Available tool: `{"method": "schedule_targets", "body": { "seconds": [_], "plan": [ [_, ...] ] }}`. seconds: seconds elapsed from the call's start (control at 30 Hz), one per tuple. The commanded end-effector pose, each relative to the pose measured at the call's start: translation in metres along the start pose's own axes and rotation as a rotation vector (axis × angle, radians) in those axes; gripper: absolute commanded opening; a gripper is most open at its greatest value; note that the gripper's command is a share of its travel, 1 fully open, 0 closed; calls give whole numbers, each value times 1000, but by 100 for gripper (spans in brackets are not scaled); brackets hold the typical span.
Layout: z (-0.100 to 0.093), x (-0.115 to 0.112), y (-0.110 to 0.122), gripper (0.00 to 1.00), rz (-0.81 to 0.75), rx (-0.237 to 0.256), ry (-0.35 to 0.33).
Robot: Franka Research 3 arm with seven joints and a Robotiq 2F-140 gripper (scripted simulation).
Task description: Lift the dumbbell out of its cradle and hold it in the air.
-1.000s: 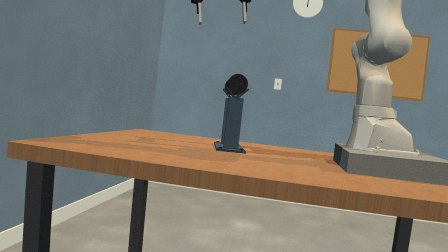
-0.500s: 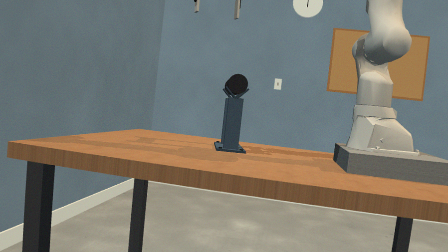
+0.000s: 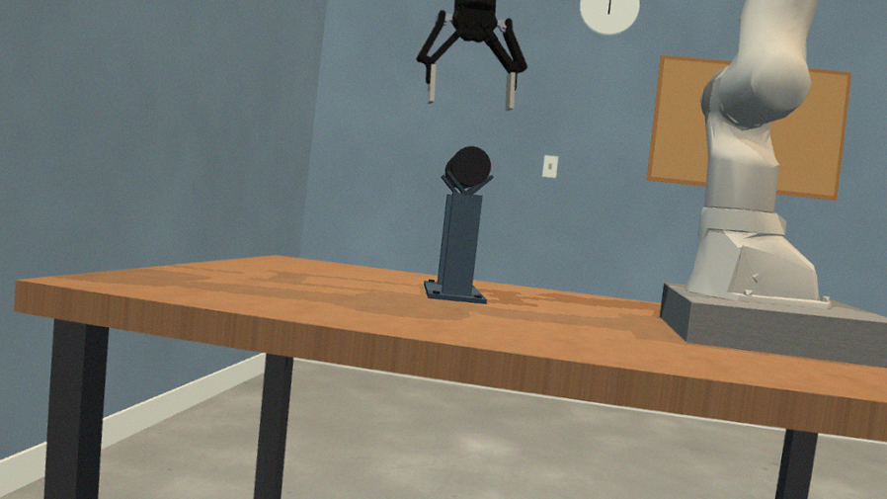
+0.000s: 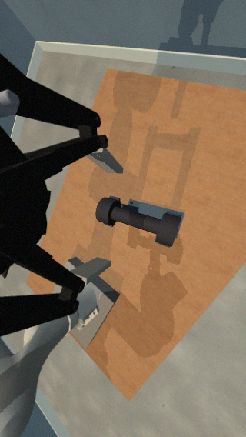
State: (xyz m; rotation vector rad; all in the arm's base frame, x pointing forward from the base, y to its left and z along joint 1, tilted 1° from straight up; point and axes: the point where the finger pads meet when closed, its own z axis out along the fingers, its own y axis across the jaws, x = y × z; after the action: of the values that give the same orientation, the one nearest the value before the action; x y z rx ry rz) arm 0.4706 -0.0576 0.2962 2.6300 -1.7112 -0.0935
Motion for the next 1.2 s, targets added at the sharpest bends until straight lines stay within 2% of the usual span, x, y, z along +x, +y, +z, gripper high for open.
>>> {"method": "schedule_targets", "body": {
  "seconds": [0.0, 0.17, 1.03, 1.1, 1.17],
  "plan": [
    [13, 11, 0, 100, 130, 57, 38],
    [22, 11, 7, 100, 159, 59, 37],
    [23, 12, 7, 100, 159, 59, 37],
    [38, 13, 6, 100, 159, 59, 37],
    [72, 14, 5, 100, 160, 59, 37]
  ]
}}
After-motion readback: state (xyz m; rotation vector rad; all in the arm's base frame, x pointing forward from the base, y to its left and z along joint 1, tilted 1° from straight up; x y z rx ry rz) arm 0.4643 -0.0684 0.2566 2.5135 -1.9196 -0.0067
